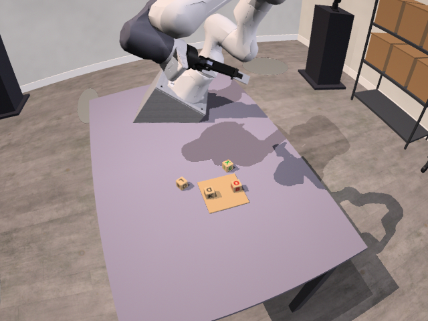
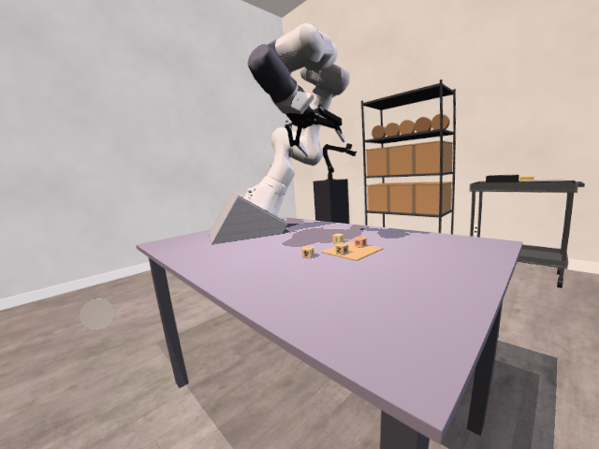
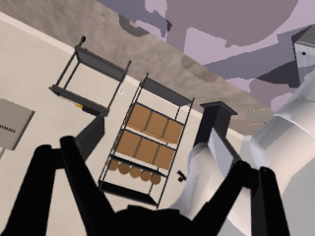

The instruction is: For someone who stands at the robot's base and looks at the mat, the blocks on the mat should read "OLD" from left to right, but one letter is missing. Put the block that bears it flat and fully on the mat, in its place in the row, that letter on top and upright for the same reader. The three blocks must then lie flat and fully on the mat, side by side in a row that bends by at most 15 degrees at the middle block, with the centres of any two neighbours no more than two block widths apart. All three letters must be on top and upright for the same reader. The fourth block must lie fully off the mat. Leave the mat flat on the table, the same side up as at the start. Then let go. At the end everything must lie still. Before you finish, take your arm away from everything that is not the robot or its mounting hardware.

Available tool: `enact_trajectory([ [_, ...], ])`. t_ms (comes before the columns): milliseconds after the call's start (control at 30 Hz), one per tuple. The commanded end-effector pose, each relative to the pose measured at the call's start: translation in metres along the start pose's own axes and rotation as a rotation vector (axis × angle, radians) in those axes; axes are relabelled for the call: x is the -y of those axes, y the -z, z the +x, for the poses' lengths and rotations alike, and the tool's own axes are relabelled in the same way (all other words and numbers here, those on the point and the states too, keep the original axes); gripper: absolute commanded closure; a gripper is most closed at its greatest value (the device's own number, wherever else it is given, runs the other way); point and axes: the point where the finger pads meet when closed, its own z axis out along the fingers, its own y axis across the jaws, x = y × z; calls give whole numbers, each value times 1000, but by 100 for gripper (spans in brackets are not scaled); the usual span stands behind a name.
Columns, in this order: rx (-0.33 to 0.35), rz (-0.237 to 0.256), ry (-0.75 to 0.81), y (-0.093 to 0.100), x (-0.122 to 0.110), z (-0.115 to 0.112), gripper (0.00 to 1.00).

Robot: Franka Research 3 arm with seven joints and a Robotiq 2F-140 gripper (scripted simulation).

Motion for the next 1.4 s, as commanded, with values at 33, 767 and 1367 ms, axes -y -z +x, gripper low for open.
enact_trajectory([
  [33,0,0,0,0,0,0,0],
  [767,-446,-143,138,-49,-7,88,0],
  [1367,-792,-254,245,-87,-13,156,0],
])
